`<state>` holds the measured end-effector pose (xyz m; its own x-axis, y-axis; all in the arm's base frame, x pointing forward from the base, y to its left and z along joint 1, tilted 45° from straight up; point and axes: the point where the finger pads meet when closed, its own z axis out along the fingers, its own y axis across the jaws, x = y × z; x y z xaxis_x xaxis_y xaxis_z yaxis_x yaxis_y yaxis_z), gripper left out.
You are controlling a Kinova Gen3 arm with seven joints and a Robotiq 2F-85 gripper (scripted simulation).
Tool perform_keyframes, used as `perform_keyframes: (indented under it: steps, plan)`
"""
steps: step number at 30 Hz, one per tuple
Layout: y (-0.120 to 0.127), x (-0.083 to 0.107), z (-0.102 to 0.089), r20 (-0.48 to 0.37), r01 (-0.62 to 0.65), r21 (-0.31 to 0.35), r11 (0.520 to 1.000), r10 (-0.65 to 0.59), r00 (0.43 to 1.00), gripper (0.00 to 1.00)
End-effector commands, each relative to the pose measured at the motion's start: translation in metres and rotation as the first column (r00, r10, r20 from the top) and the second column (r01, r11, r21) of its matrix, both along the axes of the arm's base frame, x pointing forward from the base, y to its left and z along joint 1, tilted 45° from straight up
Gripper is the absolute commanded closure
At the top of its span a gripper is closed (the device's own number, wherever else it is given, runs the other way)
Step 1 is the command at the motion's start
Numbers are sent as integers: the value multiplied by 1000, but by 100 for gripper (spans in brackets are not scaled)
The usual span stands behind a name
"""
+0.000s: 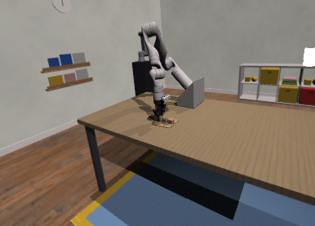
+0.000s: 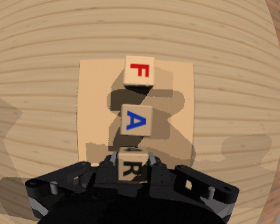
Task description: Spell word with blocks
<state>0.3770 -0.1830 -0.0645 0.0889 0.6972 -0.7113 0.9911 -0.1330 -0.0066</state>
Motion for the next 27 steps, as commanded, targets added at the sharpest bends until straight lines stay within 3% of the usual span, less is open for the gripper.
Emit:
perform_keyframes:
  steps: [1, 27]
  plan:
    - [-3, 1, 2, 5, 8, -5, 1000, -8, 1000, 74]
    - [-4, 3, 3, 10, 12, -5, 1000, -12, 1000, 74]
